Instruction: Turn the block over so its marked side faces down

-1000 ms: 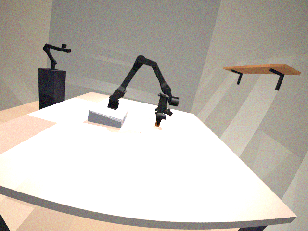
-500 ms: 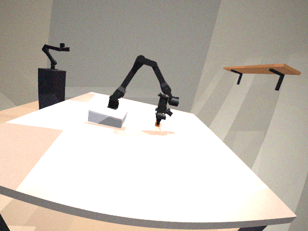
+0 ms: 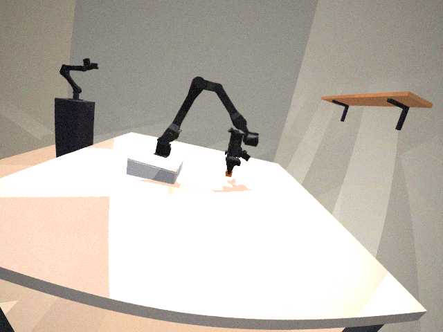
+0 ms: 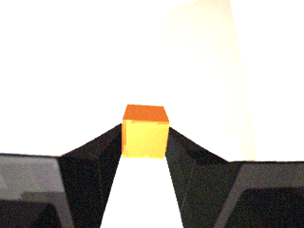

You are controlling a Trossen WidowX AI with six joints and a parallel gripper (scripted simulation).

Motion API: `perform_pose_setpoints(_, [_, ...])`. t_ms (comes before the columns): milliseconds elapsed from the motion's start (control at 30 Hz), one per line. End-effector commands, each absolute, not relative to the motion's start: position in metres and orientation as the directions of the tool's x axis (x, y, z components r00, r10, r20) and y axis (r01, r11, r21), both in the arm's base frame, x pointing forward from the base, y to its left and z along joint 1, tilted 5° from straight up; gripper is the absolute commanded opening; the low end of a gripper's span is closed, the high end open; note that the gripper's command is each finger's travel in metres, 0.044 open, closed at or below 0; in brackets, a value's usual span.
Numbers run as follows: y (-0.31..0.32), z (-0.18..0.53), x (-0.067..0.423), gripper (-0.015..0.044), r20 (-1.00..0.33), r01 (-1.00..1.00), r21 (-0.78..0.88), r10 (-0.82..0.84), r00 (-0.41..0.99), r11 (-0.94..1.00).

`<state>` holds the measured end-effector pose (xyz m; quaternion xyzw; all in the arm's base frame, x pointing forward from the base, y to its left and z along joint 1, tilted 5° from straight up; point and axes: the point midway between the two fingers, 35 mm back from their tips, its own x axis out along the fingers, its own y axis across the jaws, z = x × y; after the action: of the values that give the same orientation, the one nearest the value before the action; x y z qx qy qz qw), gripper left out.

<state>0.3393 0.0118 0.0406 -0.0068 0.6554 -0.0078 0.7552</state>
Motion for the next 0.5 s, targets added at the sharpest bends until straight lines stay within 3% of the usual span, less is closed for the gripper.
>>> perform_pose_setpoints(0, [0.0119, 0.0368, 0.3377, 0.0, -0.984, 0.001, -0.021, -0.021, 0.178, 1.0])
perform_pose_setpoints(467, [0.012, 0.0298, 0.3385, 0.0, -0.918, 0.0, -0.022, -0.02, 0.395, 1.0])
